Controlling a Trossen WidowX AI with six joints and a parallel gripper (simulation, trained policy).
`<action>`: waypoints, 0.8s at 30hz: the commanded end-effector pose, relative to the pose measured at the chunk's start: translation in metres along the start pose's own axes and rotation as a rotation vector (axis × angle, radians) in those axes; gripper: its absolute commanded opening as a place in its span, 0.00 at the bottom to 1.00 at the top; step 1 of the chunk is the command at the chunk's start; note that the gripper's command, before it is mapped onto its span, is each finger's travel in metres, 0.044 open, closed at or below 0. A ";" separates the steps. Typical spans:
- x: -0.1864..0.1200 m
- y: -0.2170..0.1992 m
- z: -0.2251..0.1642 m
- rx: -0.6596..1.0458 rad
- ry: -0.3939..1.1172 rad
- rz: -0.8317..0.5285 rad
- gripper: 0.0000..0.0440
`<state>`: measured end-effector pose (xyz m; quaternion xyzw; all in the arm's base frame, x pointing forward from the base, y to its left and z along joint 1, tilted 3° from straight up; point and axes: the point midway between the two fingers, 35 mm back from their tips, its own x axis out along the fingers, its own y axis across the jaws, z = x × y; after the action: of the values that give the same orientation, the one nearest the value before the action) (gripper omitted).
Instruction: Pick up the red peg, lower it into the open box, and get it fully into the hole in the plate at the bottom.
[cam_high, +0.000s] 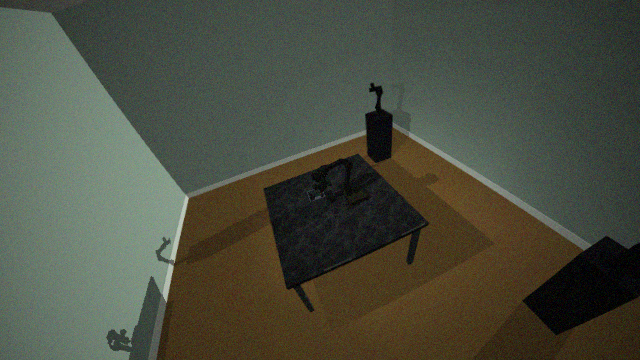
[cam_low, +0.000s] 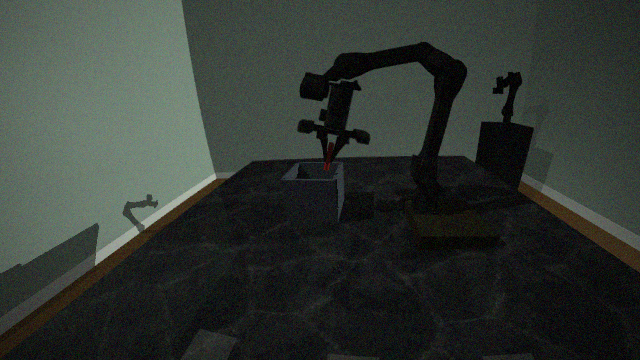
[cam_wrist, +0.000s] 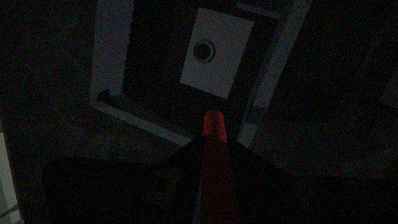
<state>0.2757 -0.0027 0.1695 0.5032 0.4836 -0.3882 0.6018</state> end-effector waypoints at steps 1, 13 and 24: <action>0.005 0.003 0.009 -0.001 0.006 -0.016 0.00; 0.028 0.007 0.033 -0.003 0.014 -0.055 0.00; 0.058 0.011 0.043 -0.017 0.039 -0.075 0.00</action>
<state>0.3038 -0.0405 0.1262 0.4882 0.5107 -0.4004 0.5836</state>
